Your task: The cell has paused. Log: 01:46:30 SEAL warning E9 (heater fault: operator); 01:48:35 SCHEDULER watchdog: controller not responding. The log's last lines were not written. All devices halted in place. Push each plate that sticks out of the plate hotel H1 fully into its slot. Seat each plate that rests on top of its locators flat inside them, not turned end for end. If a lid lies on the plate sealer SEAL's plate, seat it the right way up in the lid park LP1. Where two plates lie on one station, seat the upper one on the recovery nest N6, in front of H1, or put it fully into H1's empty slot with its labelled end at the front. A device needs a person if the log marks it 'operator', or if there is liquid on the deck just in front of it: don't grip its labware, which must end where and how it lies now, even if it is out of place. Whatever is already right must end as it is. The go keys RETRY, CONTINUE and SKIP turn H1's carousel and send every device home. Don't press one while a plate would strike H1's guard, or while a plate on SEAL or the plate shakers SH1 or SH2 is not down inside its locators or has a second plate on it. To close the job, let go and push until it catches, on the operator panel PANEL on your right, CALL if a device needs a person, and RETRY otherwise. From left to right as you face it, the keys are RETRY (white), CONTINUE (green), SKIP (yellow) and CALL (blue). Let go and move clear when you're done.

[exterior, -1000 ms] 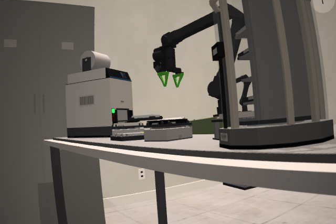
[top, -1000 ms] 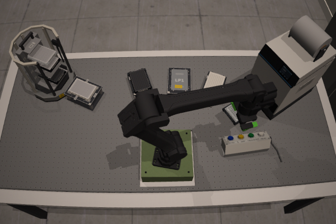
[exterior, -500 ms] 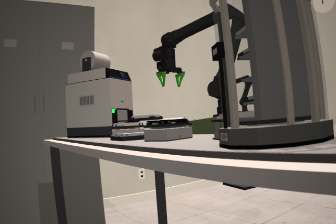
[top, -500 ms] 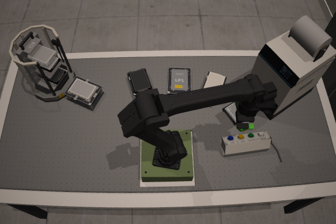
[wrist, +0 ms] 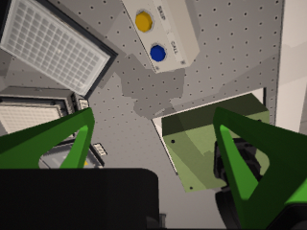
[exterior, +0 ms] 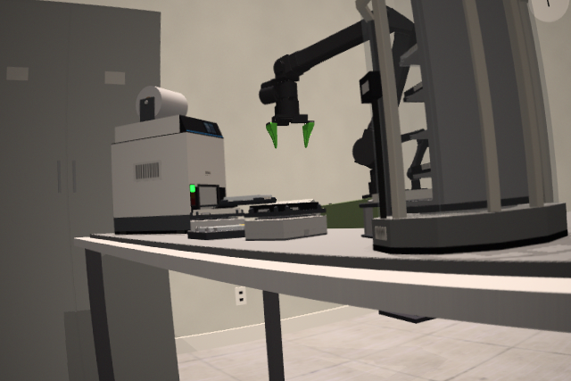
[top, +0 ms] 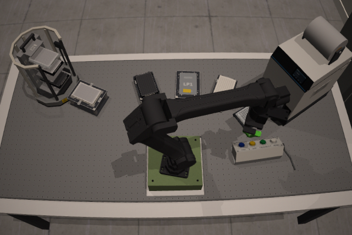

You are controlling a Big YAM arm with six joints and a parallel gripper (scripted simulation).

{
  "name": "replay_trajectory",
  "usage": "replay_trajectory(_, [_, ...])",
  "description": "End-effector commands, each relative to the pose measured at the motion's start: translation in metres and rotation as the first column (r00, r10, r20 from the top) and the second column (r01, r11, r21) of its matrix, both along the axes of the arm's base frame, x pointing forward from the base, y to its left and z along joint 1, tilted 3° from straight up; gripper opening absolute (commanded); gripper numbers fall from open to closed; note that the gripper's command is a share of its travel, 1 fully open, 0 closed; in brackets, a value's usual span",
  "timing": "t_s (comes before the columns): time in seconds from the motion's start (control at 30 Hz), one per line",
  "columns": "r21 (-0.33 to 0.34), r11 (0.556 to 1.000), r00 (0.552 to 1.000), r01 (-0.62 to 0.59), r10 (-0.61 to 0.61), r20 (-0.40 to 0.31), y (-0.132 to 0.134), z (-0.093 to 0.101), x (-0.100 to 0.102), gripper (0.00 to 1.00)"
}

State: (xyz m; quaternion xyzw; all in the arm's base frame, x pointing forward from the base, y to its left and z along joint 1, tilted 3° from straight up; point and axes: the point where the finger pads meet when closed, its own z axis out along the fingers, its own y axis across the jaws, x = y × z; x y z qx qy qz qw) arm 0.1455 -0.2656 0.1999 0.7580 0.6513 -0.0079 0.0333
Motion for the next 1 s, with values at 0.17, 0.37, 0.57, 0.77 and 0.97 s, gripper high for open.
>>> replay_trajectory(0.17, [0.02, 0.971, 0.971, 0.239, -0.24, 0.003, 0.0071, -0.0032, -0.0026, 1.0])
replay_trajectory(0.37, [0.025, 0.936, 0.936, 0.351, -0.351, 0.008, 0.0071, -0.0032, -0.0026, 1.0])
replay_trajectory(0.57, [0.029, 0.889, 0.889, 0.457, -0.457, 0.012, 0.0071, -0.0032, -0.0026, 1.0])
replay_trajectory(0.77, [0.036, 0.817, 0.817, 0.576, -0.577, 0.015, 0.0071, -0.0032, -0.0026, 1.0])
replay_trajectory(0.97, [0.04, 0.759, 0.759, 0.649, -0.65, 0.018, 0.0071, -0.0032, -0.0026, 1.0])
